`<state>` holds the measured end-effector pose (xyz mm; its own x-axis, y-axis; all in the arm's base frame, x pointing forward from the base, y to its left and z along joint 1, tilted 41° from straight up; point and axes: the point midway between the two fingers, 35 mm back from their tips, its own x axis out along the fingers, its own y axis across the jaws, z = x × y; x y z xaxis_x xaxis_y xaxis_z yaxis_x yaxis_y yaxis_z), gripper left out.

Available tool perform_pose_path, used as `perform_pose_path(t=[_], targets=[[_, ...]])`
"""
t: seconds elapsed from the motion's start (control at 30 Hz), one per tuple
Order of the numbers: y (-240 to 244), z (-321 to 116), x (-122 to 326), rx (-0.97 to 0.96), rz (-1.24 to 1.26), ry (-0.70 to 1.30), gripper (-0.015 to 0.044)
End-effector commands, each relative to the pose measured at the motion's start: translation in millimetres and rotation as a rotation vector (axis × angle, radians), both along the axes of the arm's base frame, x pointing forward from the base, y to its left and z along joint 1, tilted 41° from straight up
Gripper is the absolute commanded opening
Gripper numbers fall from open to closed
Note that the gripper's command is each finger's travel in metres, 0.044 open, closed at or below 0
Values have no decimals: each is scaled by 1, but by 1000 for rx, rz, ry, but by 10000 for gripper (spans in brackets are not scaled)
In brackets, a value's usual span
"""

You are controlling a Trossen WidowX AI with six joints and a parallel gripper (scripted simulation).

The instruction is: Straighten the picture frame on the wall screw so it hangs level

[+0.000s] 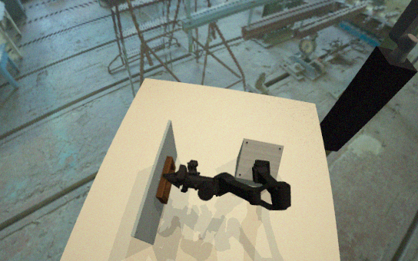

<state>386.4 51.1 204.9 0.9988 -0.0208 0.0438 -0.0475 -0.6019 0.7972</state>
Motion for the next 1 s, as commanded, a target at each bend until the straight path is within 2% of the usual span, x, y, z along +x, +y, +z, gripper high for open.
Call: perform_pose_path(t=[0.0, 0.4, 0.73, 0.87, 0.97], targets=[[0, 0, 0, 23, 0, -2, 0], [1, -1, 0, 80, 2, -3, 0], [1, -1, 0, 64, 3, -2, 260], [1, -1, -1, 61, 3, -2, 260], [4, 3, -24, 18, 0, 0, 260]])
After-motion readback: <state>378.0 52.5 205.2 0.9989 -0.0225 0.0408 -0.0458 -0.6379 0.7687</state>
